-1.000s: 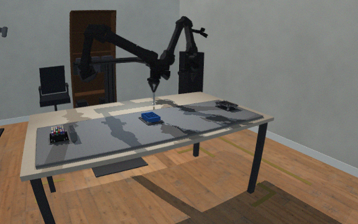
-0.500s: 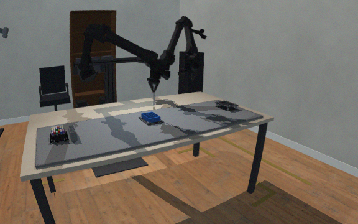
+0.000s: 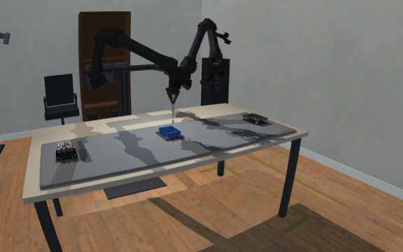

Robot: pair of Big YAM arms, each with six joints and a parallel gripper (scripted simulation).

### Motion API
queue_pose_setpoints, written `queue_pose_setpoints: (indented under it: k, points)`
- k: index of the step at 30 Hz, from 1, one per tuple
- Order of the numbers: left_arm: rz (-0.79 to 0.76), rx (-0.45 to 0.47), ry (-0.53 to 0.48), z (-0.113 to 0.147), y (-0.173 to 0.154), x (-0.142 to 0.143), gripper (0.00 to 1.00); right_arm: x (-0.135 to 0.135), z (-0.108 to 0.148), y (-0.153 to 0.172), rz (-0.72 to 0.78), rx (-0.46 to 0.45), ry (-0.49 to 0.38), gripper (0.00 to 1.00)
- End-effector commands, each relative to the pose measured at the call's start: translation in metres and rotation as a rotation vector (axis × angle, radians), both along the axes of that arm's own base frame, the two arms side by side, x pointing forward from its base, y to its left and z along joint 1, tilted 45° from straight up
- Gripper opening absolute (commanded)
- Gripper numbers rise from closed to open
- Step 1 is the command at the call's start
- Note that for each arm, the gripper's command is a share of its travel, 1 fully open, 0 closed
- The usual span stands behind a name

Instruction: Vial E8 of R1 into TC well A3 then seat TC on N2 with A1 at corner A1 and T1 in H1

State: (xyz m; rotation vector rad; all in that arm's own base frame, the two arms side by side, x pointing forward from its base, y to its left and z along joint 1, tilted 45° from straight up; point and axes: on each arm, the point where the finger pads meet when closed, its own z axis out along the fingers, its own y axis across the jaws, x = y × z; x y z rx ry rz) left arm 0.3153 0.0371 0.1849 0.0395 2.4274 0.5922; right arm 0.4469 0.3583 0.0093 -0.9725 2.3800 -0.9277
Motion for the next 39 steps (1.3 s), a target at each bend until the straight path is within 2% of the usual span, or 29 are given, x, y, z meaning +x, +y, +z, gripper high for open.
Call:
queue_pose_setpoints:
  k: [1, 19, 29, 39]
  points:
    - [-0.009, 0.003, -0.012, 0.009, -0.001, 0.003, 1.0, -0.005, 0.01, 0.01, 0.024, -0.002, -0.002, 0.09]
    - [-0.009, 0.003, -0.012, 0.009, -0.001, 0.003, 1.0, -0.003, 0.006, 0.005, 0.019, -0.011, 0.005, 0.09]
    - [-0.009, 0.003, -0.012, 0.009, -0.001, 0.003, 1.0, 0.005, -0.005, -0.011, -0.005, -0.034, 0.021, 0.09]
    - [-0.009, 0.003, -0.012, 0.009, -0.001, 0.003, 1.0, 0.009, -0.007, -0.007, -0.004, -0.008, 0.006, 0.09]
